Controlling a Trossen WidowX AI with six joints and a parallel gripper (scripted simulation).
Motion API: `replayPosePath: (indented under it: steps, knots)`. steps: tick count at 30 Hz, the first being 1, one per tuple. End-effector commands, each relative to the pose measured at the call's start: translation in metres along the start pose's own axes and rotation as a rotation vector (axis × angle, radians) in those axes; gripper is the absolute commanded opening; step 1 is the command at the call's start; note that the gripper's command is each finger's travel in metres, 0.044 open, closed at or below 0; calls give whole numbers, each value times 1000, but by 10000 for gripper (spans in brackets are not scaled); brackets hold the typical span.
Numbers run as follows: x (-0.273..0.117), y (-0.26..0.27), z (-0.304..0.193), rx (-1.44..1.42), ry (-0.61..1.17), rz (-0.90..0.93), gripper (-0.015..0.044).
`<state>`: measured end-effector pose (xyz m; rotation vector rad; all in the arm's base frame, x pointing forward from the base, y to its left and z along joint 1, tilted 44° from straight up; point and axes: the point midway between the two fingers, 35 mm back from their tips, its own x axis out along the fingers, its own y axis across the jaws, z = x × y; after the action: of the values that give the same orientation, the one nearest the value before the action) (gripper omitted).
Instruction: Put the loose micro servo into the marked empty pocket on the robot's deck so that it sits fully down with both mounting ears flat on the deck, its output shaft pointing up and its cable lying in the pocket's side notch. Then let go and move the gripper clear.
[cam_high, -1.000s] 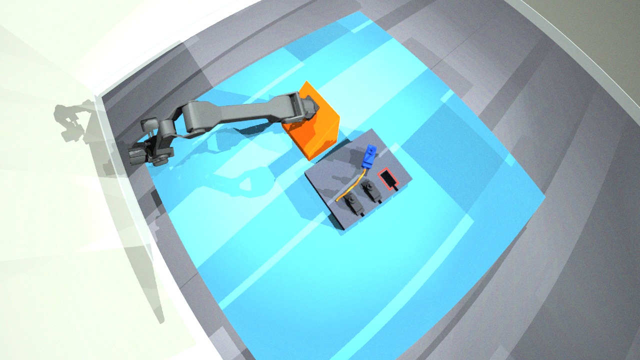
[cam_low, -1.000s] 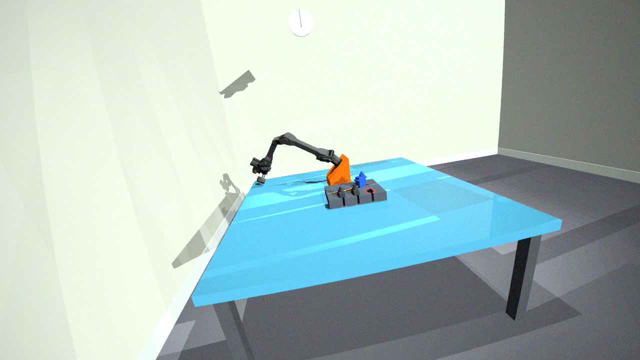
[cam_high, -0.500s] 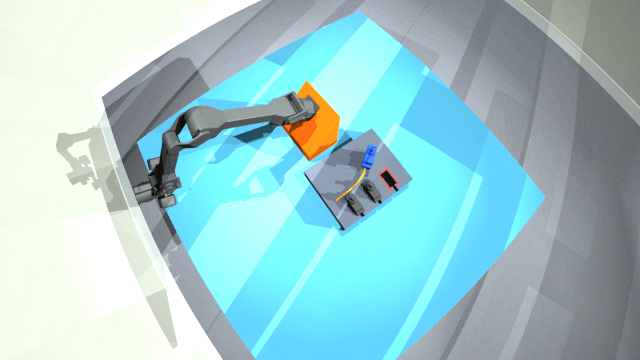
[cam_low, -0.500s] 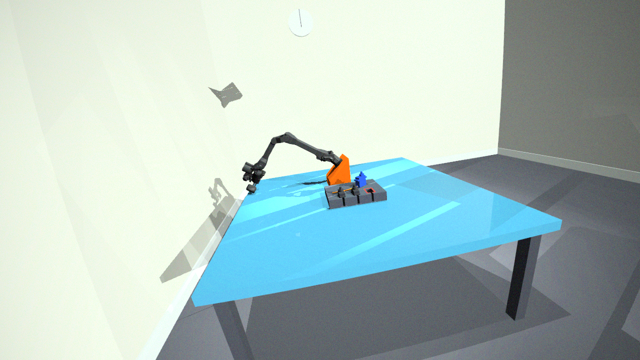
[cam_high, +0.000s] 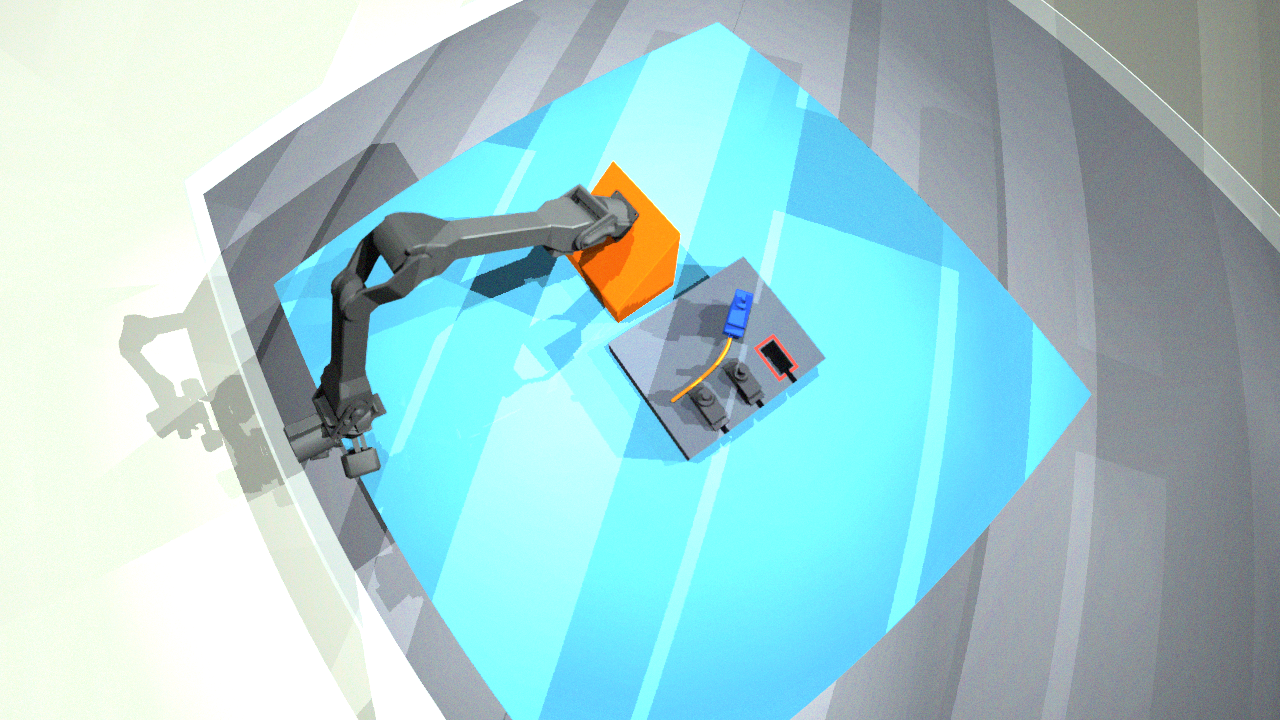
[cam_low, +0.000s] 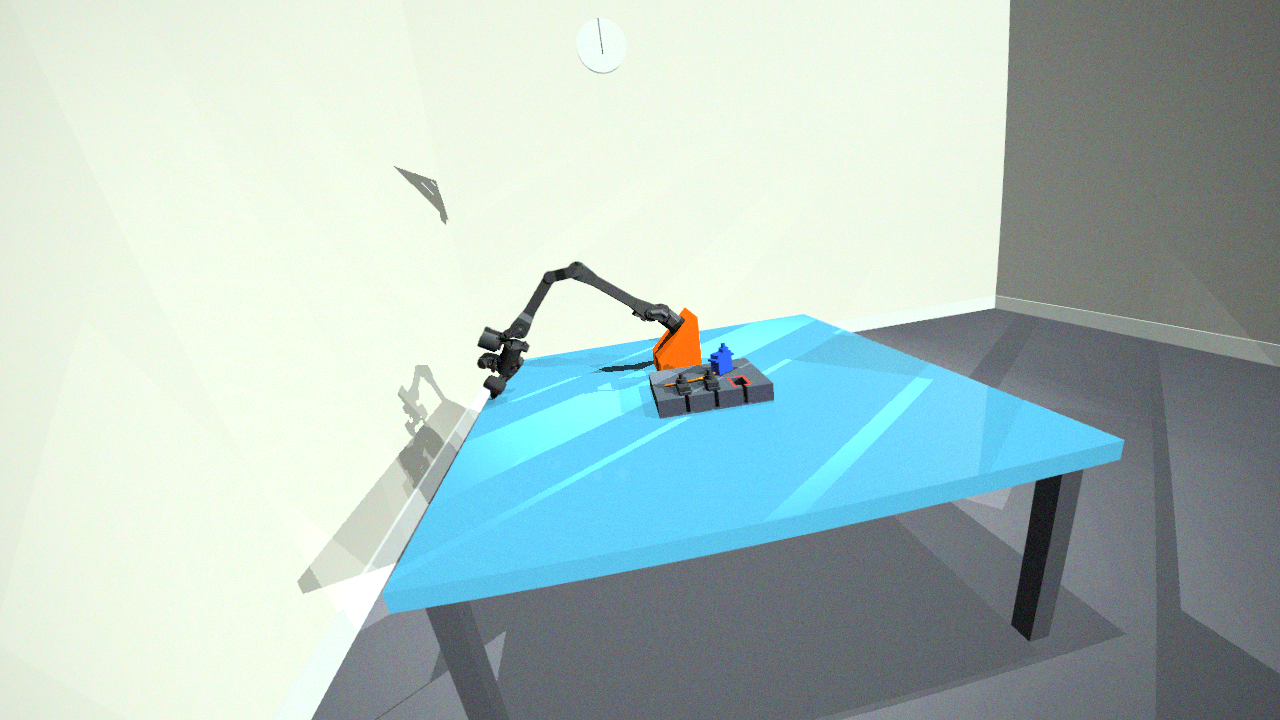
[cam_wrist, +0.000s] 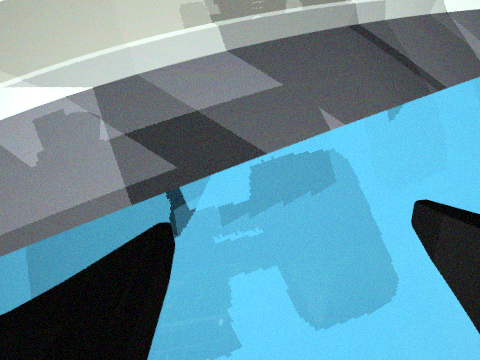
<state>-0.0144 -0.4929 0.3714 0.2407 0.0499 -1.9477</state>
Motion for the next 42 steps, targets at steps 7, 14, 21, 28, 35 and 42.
replayPosePath:
  steps: [7, 14, 21, 28, 35, 42]
  knots:
    - [-56, 101, -44, -22, 102, 242, 440]
    - [-70, 118, -52, -28, 114, 286, 440]
    - [-95, 148, -68, -45, 149, 361, 440]
    - [-120, 169, -90, -62, 206, 426, 440]
    - [-171, 211, -154, -112, 347, 504, 440]
    - [-237, 238, -230, -182, 508, 558, 440]
